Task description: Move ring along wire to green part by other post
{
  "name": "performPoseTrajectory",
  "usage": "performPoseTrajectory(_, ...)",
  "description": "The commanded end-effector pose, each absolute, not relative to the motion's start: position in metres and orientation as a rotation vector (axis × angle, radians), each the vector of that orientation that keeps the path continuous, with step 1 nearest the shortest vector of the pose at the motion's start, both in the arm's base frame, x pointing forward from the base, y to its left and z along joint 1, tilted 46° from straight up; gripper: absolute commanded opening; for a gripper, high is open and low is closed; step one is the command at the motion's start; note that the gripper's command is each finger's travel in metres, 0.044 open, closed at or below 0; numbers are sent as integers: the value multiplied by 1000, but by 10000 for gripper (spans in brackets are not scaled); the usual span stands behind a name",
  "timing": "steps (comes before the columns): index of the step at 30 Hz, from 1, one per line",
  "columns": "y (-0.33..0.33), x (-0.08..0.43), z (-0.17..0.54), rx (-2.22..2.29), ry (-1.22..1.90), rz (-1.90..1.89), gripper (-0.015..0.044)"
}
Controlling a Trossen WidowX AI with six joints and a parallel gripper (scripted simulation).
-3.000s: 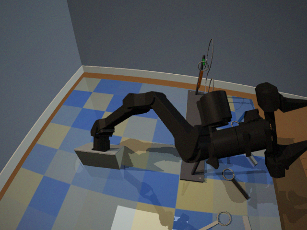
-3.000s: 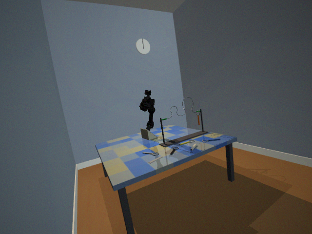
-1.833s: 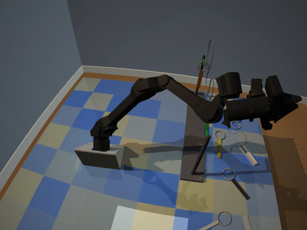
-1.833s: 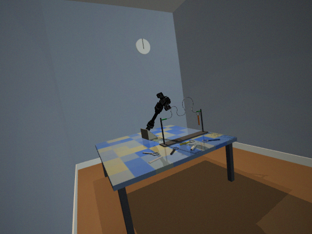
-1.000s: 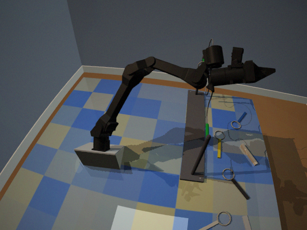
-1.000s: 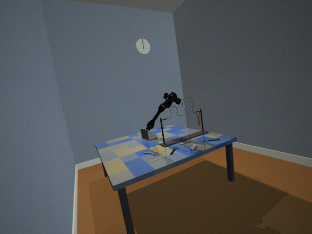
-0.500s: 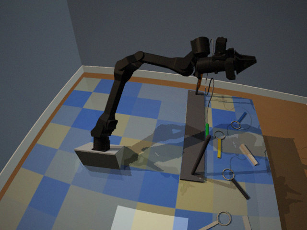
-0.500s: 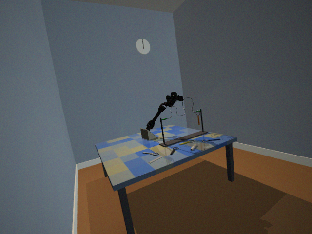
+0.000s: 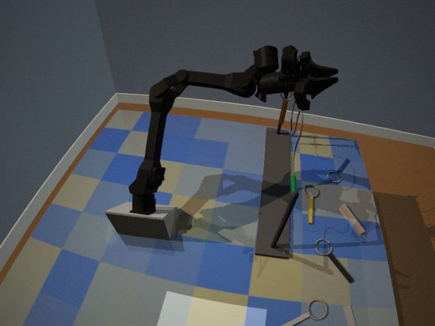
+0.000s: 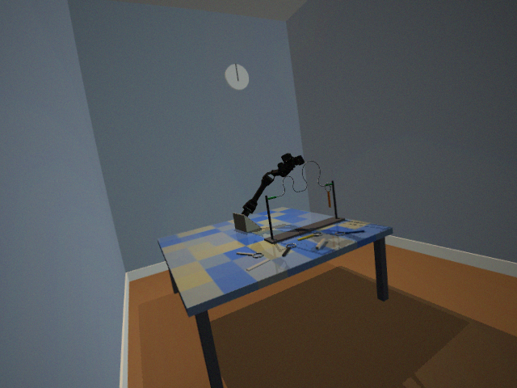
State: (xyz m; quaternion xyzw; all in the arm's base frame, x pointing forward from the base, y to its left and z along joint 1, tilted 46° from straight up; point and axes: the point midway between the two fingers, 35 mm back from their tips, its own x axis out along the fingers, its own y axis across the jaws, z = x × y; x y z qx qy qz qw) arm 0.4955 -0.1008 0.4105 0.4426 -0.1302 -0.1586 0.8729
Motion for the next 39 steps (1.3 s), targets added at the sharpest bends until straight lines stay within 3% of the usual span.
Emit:
performPoseTrajectory(1, -90, 481, 422, 1003, -298, -327, 160)
performPoseTrajectory(20, 13, 408, 492, 1371, -361, -188, 160)
performPoseTrajectory(30, 135, 407, 462, 1373, -126, -26, 160)
performPoseTrajectory(39, 197, 400, 447, 1295, -88, -48, 160)
